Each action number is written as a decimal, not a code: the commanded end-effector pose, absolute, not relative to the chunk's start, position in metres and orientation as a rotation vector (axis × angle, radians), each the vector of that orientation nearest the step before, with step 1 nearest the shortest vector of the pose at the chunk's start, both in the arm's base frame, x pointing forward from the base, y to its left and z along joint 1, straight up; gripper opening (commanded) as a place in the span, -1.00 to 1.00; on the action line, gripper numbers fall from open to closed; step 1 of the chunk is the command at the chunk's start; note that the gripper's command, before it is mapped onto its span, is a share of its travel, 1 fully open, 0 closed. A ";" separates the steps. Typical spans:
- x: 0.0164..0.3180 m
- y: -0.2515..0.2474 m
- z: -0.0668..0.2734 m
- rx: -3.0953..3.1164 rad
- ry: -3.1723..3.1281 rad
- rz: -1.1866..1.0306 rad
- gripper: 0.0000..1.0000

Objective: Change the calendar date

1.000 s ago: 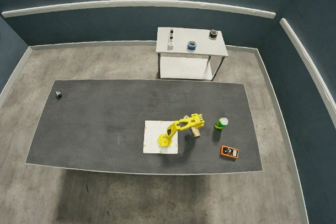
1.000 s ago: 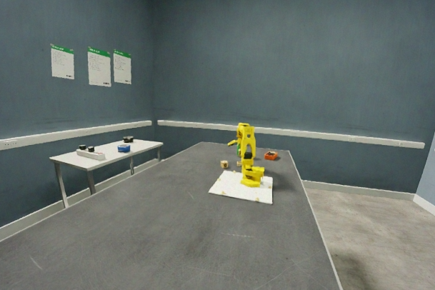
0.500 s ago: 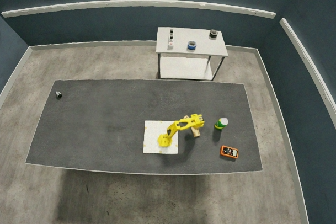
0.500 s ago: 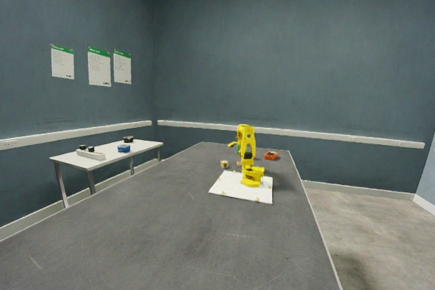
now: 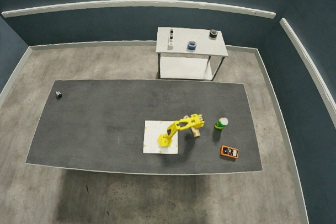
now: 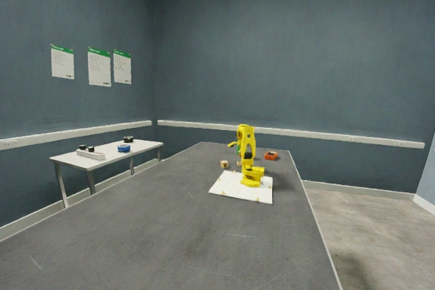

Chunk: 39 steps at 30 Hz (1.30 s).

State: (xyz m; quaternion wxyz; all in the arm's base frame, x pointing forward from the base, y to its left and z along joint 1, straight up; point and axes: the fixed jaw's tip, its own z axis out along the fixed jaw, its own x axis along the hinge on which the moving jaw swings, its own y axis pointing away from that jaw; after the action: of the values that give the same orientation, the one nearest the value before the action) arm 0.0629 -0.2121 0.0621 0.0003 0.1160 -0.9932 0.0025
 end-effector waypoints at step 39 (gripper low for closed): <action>0.061 -0.210 0.042 0.371 -3.117 -0.025 -1.00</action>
State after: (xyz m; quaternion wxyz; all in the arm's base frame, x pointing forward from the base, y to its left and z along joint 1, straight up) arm 0.0624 -0.2113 0.0472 0.0008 0.1161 -0.9932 -0.0001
